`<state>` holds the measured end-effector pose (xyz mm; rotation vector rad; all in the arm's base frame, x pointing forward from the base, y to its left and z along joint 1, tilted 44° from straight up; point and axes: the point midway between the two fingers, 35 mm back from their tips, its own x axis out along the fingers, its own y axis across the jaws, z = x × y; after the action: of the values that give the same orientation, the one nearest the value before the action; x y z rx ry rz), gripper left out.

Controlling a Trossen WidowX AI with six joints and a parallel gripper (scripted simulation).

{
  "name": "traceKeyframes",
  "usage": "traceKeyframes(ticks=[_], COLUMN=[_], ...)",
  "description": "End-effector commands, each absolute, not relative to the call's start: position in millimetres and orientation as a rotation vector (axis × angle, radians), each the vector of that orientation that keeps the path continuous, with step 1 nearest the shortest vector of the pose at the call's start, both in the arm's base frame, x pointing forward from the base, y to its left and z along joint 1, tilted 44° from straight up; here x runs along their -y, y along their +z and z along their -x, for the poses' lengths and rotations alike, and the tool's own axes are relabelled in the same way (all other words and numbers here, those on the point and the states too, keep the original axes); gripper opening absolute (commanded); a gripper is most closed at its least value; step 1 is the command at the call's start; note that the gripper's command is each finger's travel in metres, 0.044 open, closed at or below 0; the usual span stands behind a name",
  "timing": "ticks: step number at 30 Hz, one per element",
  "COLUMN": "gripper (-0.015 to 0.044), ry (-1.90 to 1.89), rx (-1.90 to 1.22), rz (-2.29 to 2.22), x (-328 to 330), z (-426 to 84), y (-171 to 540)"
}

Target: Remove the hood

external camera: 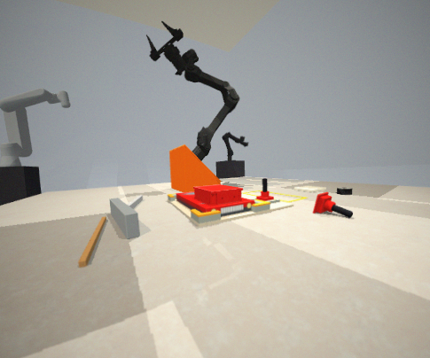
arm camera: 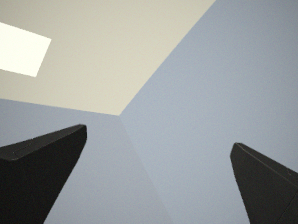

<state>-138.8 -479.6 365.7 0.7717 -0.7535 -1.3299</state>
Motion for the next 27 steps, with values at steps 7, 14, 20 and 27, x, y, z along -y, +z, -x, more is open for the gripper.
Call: traceKeyframes(ticks=[7, 14, 20, 27], gripper=[0.044, 0.044, 0.044, 0.044], ry=[-1.189, -1.043, -0.88, -0.651], rx=[0.354, 0.041, -0.226, -0.527], rz=[-0.881, -0.947, -0.965, -0.947], x=[518, 515, 489, 435], z=[16, -79, -158, -240], y=[285, 218, 163, 103])
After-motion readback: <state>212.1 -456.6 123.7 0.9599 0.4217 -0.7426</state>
